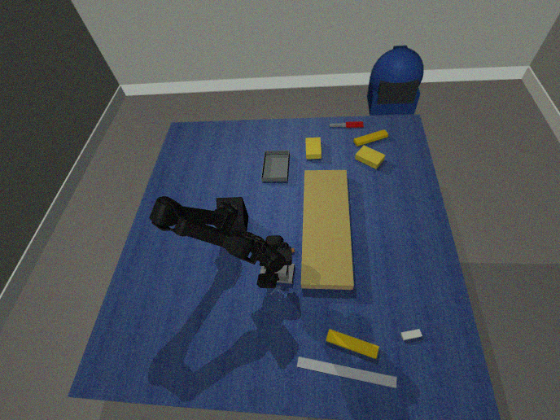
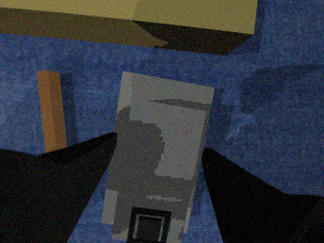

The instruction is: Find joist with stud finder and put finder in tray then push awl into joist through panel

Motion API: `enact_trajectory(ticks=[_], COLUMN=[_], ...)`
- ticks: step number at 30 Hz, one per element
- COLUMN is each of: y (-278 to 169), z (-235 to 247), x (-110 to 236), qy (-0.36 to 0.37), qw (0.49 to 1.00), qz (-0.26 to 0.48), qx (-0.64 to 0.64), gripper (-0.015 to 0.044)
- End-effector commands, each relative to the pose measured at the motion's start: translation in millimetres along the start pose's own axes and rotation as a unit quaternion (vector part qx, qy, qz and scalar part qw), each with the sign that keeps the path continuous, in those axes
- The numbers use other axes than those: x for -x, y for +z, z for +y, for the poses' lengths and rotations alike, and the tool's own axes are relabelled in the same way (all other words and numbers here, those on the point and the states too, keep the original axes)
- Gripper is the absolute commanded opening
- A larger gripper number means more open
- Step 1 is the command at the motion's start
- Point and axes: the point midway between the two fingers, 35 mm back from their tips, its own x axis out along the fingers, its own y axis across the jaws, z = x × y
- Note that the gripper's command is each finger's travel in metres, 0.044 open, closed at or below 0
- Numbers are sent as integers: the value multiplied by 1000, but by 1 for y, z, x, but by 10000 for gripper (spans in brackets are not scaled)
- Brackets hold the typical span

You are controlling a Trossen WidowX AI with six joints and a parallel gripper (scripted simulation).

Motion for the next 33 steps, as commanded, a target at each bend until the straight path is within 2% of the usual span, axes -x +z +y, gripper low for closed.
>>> enact_trajectory(ticks=[1, 19, 25, 33], y=[-1, -1, 5, 18], z=[1, 1, 3, 5], x=[-1, -1, 10, 40], qy=[2, 2, 6, 12], qw=[1000, 1000, 1000, 1000], qz=[1, 1, 3, 6], qx=[3, 3, 1, -1], gripper=[275, 155, 0, 0])
